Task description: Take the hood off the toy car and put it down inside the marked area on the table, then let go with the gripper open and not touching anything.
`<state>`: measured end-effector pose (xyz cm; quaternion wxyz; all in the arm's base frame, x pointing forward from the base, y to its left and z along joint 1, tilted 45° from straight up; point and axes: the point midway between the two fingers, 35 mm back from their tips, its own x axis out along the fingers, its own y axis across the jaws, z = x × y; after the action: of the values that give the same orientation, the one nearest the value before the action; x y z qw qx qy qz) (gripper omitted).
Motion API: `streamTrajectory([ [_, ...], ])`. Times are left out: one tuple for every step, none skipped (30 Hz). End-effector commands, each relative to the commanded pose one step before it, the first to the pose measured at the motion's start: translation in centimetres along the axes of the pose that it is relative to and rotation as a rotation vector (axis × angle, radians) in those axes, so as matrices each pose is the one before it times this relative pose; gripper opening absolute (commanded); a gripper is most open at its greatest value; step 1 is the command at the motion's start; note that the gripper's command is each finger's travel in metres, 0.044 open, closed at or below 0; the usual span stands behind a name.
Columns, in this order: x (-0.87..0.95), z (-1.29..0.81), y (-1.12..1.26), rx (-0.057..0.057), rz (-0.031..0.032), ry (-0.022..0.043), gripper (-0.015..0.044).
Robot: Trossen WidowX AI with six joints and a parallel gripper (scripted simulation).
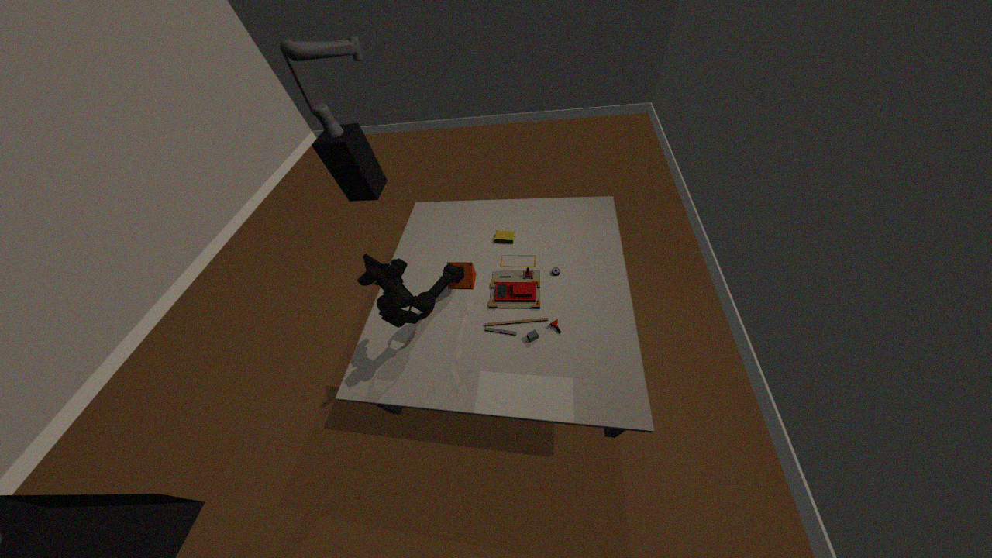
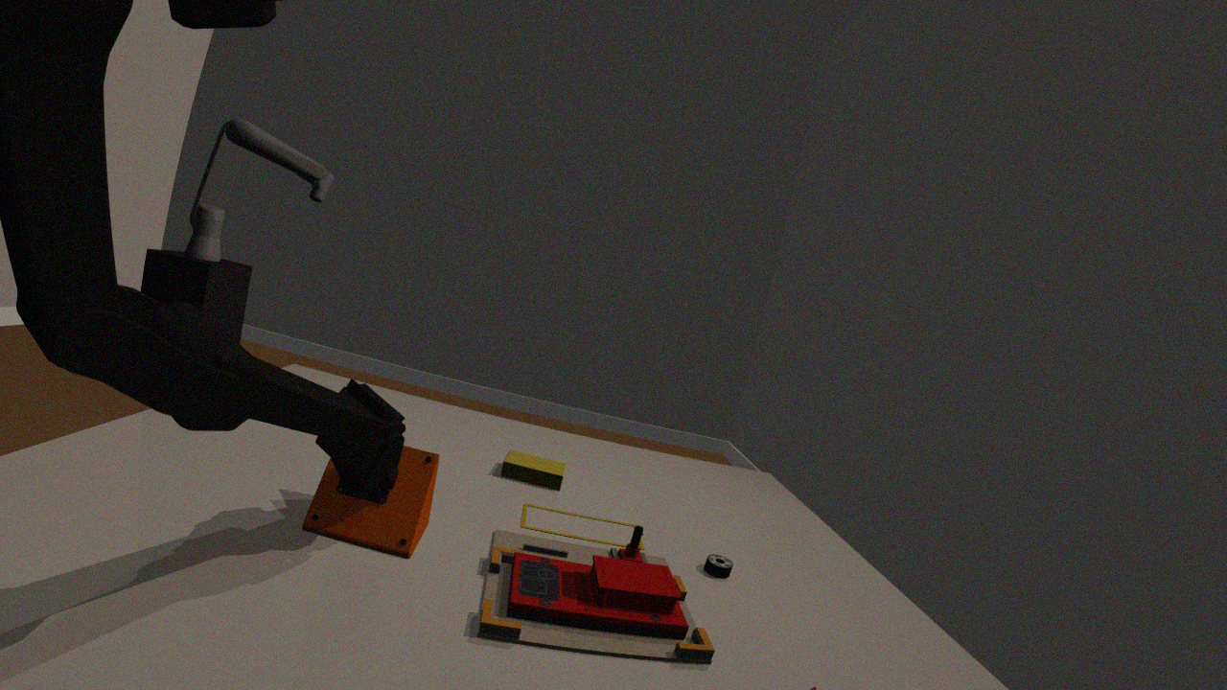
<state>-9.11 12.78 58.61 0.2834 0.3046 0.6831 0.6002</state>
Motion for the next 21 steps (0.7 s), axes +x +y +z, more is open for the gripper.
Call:
streamTrajectory([
  [0.026,0.129,-0.012,0.0001,-0.00051,-0.00392,0.0026],
  [0.076,0.387,-0.036,0.0004,-0.00159,-0.01177,0.0053],
  [0.126,0.644,-0.066,0.0006,-0.00287,-0.01959,0.0079],
  [0.178,0.899,-0.104,0.0008,-0.00448,-0.02738,0.0105],
  [0.232,1.15,-0.154,0.001,-0.00656,-0.03509,0.0131],
  [0.288,1.383,-0.216,0.001,-0.00915,-0.04232,0.0157],
  [0.32,1.463,-0.265,0.0009,-0.01121,-0.04491,0.0184],
  [0.335,1.448,-0.301,0.0007,-0.0127,-0.0446,0.021],
  [0.35,1.431,-0.336,0.0005,-0.01417,-0.04421,0.0236],
  [0.349,1.347,-0.352,0.0003,-0.01487,-0.04173,0.0263],
  [0.441,1.459,-0.437,0.0048,-0.01853,-0.04172,0.0289],
  [0.473,1.493,-0.486,0.0048,-0.02064,-0.04275,0.0315],
  [0.489,1.469,-0.518,0.0045,-0.02205,-0.04212,0.0341],
  [0.505,1.444,-0.549,0.0042,-0.02344,-0.04144,0.0367],
  [0.521,1.417,-0.579,0.0039,-0.02481,-0.0407,0.0394],
  [0.537,1.39,-0.609,0.0036,-0.02616,-0.03991,0.042],
  [0.552,1.362,-0.637,0.0033,-0.02749,-0.03908,0.044],
  [0.568,1.332,-0.664,0.003,-0.02879,-0.03819,0.044],
  [0.583,1.302,-0.691,0.0026,-0.03007,-0.03726,0.044],
  [0.598,1.27,-0.716,0.0023,-0.03132,-0.03628,0.044],
  [0.57,1.212,-0.696,-0.0053,-0.02971,-0.03272,0.044],
])
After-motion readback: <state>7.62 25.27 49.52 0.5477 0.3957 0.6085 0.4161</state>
